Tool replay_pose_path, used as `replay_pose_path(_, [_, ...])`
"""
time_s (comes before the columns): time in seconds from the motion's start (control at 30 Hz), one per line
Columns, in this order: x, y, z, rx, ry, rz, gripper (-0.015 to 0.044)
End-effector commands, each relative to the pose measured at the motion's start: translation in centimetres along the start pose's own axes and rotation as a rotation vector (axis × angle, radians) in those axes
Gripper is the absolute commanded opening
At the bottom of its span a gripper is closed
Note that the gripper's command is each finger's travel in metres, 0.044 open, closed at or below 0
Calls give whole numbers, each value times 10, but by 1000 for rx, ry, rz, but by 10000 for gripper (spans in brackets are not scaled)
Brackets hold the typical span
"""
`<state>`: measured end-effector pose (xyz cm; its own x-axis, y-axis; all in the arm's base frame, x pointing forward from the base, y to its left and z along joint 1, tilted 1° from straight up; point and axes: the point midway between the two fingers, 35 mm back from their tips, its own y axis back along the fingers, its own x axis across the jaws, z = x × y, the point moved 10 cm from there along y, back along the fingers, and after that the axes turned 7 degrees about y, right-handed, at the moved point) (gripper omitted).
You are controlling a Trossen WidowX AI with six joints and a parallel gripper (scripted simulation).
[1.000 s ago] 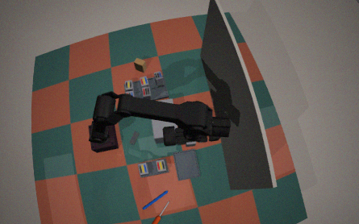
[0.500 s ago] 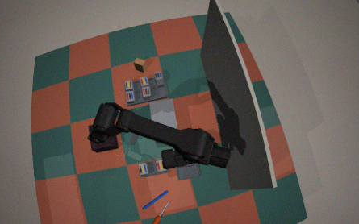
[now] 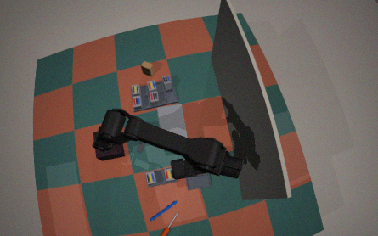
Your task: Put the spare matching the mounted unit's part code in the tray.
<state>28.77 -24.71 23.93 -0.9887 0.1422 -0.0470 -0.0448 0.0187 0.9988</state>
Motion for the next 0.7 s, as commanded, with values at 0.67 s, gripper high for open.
replay_pose_path(0.67, [-4, -23, -2, -1, 5, -2, 0])
